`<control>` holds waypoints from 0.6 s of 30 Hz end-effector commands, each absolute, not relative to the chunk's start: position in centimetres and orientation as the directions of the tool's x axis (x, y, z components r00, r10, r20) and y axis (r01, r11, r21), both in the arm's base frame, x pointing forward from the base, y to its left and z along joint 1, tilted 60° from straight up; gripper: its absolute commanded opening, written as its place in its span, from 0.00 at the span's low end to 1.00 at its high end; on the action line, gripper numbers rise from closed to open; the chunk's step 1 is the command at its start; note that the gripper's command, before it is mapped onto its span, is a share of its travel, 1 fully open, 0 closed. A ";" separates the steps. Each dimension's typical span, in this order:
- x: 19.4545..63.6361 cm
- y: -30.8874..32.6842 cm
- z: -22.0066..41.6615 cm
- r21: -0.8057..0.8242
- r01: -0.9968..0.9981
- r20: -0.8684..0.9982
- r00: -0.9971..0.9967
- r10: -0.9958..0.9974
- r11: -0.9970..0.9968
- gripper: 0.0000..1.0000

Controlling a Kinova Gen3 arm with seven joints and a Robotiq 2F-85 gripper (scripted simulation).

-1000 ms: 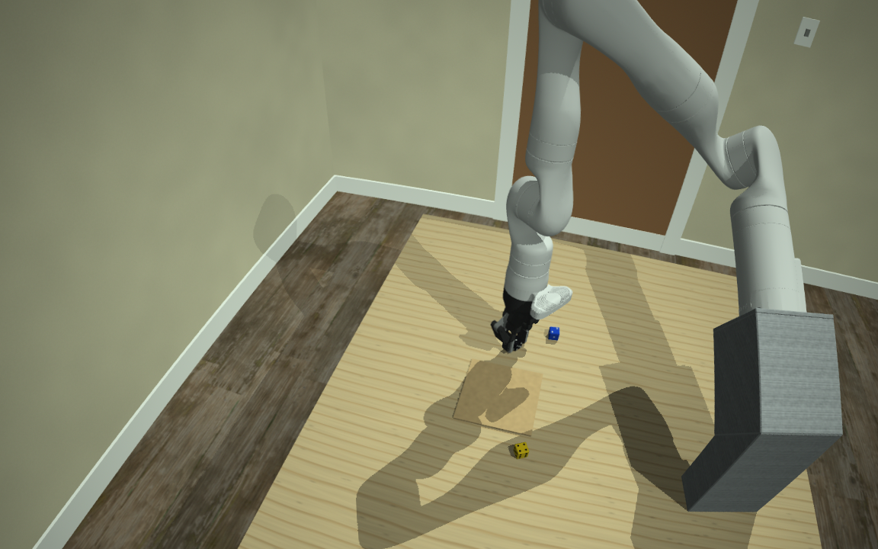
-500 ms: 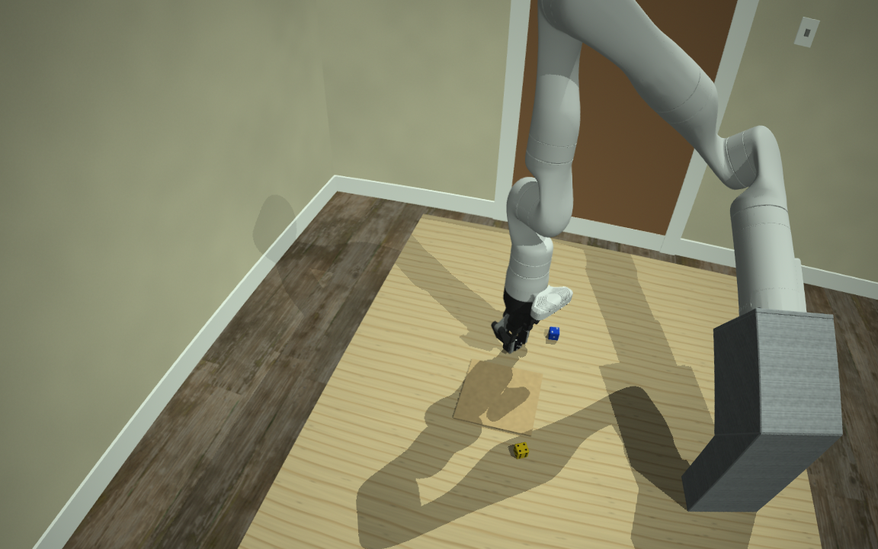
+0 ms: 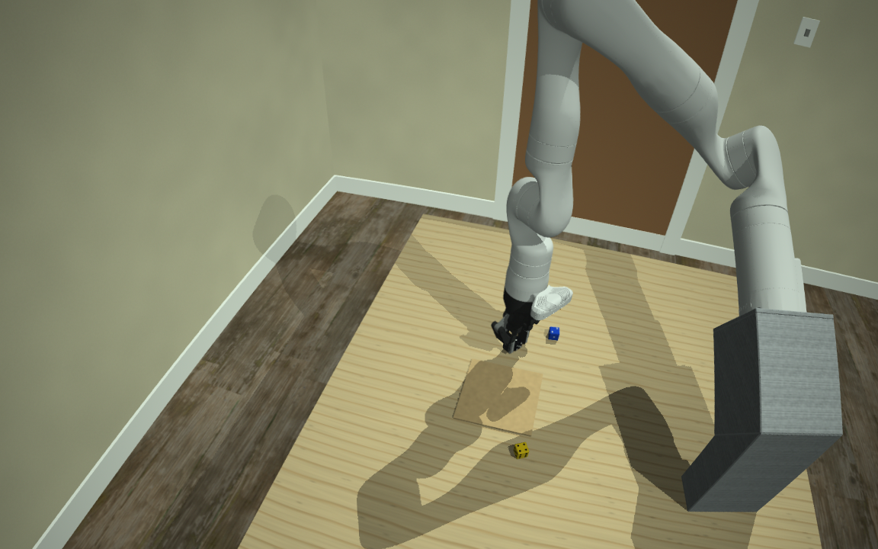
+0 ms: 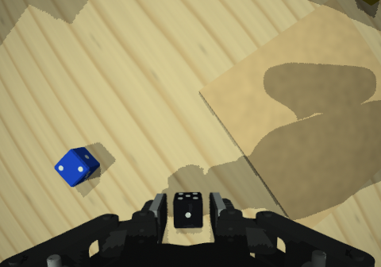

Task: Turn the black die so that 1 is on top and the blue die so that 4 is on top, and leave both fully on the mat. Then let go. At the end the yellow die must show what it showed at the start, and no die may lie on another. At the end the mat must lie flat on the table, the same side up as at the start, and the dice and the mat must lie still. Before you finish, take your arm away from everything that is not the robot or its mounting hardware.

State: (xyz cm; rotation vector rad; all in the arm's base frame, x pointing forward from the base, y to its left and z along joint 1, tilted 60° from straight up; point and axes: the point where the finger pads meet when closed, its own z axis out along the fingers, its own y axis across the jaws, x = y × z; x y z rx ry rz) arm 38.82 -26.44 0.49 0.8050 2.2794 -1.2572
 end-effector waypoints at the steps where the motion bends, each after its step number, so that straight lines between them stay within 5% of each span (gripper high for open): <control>1: 38.9 -26.4 0.5 -0.619 0.660 -0.600 -0.747 0.286 0.426 0.35; 6: 38.9 -26.4 0.5 -0.619 0.660 -0.600 -0.747 0.286 0.426 0.35; 7: 38.9 -26.4 0.5 -0.619 0.660 -0.600 -0.747 0.286 0.426 0.15; 18: 38.9 -26.4 0.5 -0.619 0.660 -0.600 -0.747 0.286 0.426 0.15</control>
